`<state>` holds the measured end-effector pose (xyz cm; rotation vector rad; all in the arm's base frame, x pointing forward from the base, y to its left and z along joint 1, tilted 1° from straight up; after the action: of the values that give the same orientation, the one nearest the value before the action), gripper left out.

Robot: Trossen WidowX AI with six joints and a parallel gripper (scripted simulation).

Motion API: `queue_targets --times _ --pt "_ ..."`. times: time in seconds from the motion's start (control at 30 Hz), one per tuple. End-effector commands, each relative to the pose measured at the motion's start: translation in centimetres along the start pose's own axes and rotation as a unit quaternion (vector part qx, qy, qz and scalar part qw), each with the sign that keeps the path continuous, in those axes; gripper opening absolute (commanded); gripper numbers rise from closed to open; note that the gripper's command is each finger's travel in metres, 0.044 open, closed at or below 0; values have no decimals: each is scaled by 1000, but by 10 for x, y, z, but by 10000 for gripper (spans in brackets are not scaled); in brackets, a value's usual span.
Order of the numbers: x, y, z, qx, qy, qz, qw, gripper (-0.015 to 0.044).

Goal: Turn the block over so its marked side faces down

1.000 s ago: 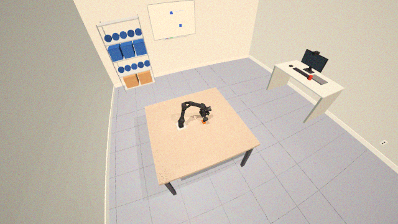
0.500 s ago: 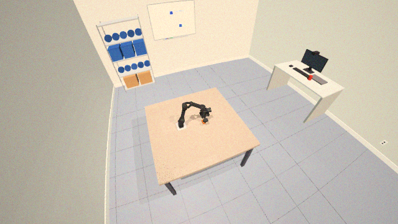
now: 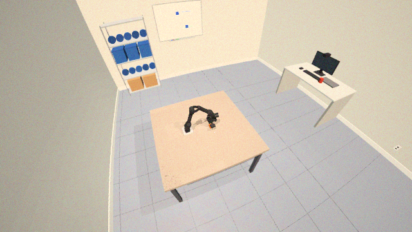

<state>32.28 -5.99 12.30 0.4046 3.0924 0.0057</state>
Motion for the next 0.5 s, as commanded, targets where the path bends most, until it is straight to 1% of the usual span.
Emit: queue_targets --times 0.0,0.07,0.47 --pt "1 0 4 2 3 -3 1000 335" --pt "1 0 4 2 3 -3 1000 282" --pt "1 0 4 2 3 -3 1000 202"
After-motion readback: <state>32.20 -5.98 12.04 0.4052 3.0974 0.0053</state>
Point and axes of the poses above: the point midway between the two fingers, 35 mm back from their tips, its own z axis out along the fingers, its own y axis across the jaws, x = y × z, the point moved 10 cm from there along -z, back along the fingers, and after that the axes turned 10 degrees about z, right-handed, at the moved point
